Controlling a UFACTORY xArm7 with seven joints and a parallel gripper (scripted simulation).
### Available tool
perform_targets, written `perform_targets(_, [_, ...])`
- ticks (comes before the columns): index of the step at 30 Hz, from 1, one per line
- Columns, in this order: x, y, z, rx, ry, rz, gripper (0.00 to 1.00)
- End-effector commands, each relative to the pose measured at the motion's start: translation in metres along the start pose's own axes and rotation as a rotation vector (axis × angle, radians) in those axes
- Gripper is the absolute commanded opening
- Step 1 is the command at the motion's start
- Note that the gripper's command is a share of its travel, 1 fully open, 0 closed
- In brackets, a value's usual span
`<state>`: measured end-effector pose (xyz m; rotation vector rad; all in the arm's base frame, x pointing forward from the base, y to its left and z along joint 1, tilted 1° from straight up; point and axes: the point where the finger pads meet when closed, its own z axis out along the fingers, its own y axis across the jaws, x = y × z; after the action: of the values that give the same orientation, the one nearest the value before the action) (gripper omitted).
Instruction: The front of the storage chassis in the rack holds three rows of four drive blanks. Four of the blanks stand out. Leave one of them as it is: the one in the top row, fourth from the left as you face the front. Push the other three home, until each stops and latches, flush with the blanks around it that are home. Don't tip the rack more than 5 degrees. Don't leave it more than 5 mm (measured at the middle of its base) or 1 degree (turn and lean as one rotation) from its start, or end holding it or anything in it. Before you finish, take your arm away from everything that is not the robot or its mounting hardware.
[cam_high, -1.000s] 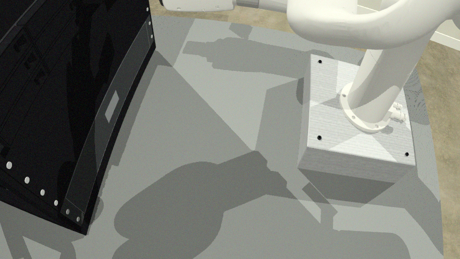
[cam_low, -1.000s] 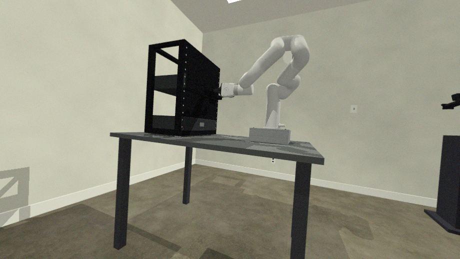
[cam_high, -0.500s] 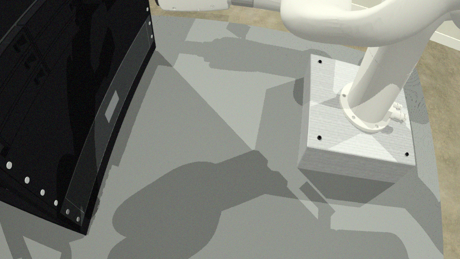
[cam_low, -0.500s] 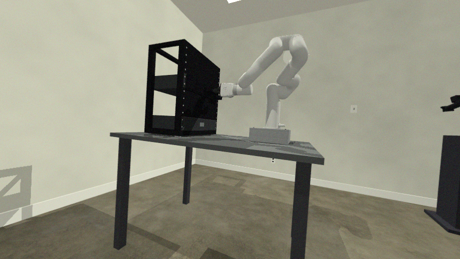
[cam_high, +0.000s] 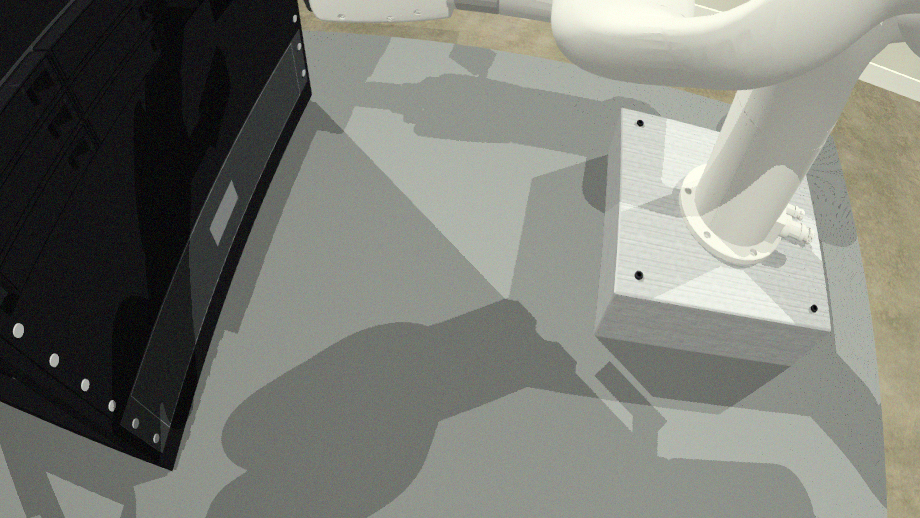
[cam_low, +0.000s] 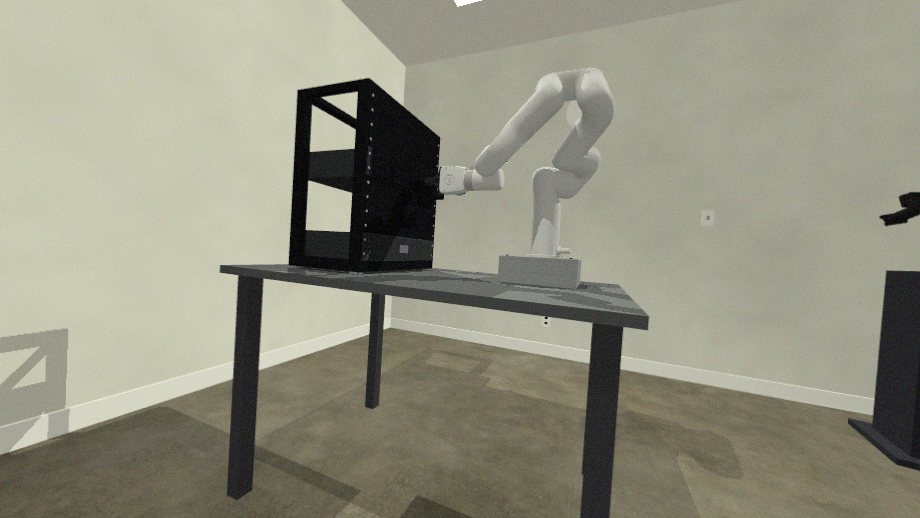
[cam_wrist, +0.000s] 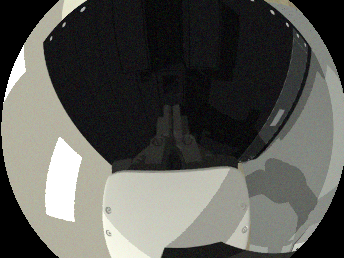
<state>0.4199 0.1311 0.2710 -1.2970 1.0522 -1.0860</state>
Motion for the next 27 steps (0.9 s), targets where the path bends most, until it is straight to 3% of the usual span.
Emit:
perform_targets(1, [0.0,-0.001,0.006,0.002,-0.001,0.001,0.0])
perform_targets(27, [0.0,-0.001,0.019,0.002,-0.001,0.001,0.0])
